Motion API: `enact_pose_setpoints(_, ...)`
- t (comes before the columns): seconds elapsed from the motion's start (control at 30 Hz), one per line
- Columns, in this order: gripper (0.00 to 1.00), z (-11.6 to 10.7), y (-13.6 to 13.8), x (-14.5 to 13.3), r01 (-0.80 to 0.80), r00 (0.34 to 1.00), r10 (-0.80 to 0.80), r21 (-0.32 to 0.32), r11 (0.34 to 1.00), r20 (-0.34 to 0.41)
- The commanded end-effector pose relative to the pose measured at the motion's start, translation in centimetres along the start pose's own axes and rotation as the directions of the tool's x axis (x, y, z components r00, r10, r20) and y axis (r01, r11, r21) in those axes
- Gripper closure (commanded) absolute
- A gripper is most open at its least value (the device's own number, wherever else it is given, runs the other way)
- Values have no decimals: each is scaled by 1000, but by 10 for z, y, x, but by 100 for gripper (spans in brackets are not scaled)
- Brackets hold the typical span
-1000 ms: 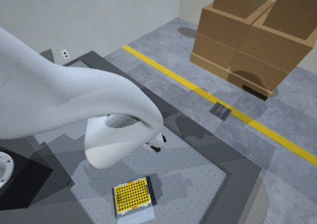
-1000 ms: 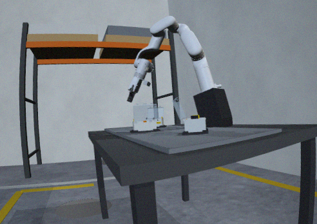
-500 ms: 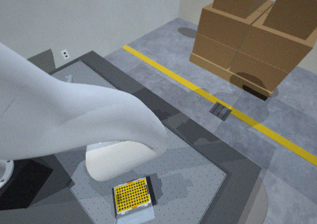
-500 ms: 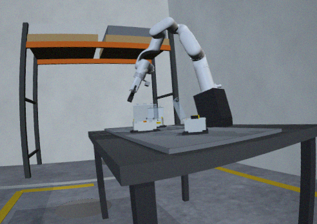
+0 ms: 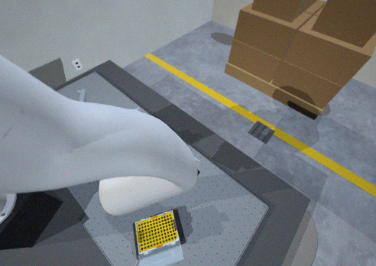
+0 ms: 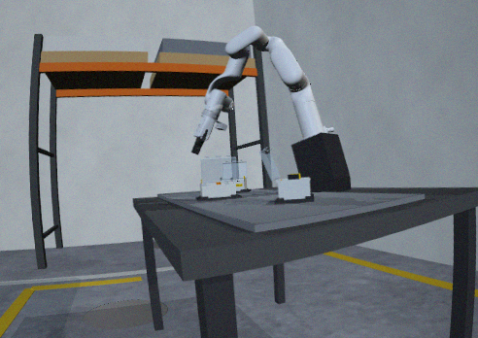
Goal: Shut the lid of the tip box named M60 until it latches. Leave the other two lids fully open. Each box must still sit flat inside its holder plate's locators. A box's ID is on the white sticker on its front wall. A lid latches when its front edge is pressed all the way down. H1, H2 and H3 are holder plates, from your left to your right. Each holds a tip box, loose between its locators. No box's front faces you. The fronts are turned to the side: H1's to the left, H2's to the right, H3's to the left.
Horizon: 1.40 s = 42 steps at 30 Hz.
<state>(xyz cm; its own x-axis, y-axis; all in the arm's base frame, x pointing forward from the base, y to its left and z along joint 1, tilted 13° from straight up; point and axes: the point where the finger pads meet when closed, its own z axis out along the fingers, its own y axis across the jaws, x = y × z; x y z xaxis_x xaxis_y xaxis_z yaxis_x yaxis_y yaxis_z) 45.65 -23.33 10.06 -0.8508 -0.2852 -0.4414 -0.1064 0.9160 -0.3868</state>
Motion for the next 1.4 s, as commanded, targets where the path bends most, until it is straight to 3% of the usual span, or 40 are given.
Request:
enact_pose_setpoints(0.0, 100, -1, -1, -2, 25, 970, -56, -132, 991, -235)
enact_pose_setpoints(0.87, 100, -1, -1, -2, 39, 947, -85, -152, 988, -310)
enact_pose_setpoints(1.17, 100, -11, -29, 32, -211, 905, 160, -89, 973, -394)
enact_pose_setpoints(1.37, 100, -19, -48, 55, -236, 893, 175, -102, 966, -415)
